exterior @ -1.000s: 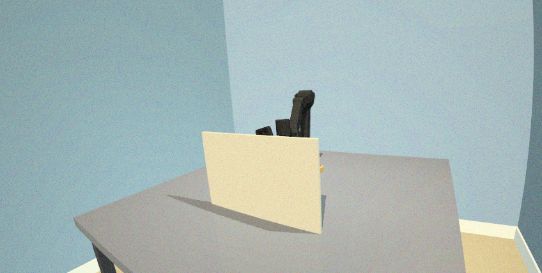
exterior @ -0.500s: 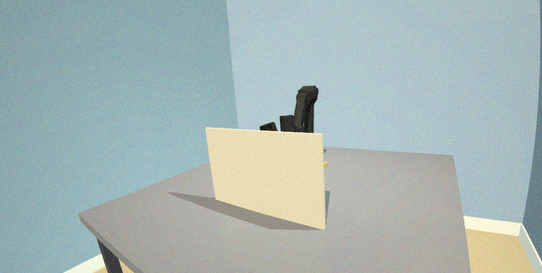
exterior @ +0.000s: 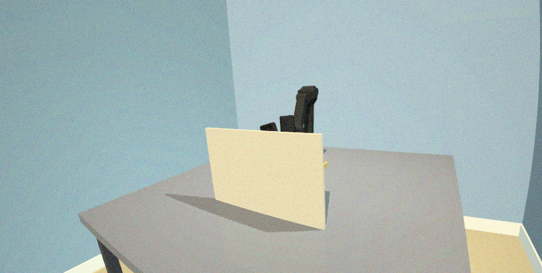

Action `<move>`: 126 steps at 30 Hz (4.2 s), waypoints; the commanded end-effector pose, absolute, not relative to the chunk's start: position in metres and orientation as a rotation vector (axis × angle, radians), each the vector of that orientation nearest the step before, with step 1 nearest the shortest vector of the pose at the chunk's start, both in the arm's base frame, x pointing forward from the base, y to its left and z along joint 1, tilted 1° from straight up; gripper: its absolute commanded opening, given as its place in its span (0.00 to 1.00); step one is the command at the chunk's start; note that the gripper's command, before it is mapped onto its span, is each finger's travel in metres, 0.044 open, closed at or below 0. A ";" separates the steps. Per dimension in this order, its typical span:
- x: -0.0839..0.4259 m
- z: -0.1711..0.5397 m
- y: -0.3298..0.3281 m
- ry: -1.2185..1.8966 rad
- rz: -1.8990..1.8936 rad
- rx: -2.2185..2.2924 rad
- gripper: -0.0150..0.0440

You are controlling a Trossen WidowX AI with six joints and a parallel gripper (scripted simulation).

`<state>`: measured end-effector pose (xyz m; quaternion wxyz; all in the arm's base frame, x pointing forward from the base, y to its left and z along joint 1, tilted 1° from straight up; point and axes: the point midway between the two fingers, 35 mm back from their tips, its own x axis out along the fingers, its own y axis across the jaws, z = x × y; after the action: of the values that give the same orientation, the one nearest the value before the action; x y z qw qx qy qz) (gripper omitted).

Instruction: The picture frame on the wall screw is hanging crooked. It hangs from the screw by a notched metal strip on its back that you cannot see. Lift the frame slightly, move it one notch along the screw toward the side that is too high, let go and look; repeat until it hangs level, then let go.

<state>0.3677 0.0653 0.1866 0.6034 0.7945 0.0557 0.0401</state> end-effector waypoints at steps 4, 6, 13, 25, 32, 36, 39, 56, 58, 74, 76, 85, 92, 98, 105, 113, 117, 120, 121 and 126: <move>0.368 0.187 0.065 0.124 0.095 1.802 0.25; 0.368 0.187 0.066 0.123 0.095 1.781 0.25; 0.368 0.187 0.066 0.121 0.096 1.760 0.25; 0.368 0.186 0.066 0.116 0.099 1.687 0.25; 0.368 0.186 0.066 0.114 0.099 1.661 0.25; 0.368 0.186 0.066 0.113 0.100 1.635 0.25; 0.368 0.186 0.066 0.111 0.101 1.609 0.25; 0.368 0.186 0.066 0.110 0.102 1.573 0.43; 0.368 0.186 0.066 0.110 0.102 1.573 0.52; 0.311 0.195 0.060 0.116 0.095 1.732 0.69; 0.297 0.194 0.058 0.118 0.094 1.774 0.69; 0.275 0.188 0.056 0.123 0.094 1.838 0.69; 0.242 0.211 0.064 0.116 0.057 1.861 0.69; 0.202 0.223 0.053 0.105 0.025 1.874 0.69; 0.179 0.224 0.038 0.097 0.008 1.879 0.69; 0.181 0.224 0.040 0.094 0.013 1.885 0.69; 0.179 0.224 0.038 0.086 0.008 1.896 0.69; 0.179 0.224 0.038 0.086 0.008 1.896 0.69; 0.179 0.224 0.038 0.086 0.008 1.896 0.69; 0.179 0.224 0.038 0.086 0.008 1.896 0.69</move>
<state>0.1788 0.0394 0.2240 0.5844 0.8105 0.0393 0.0050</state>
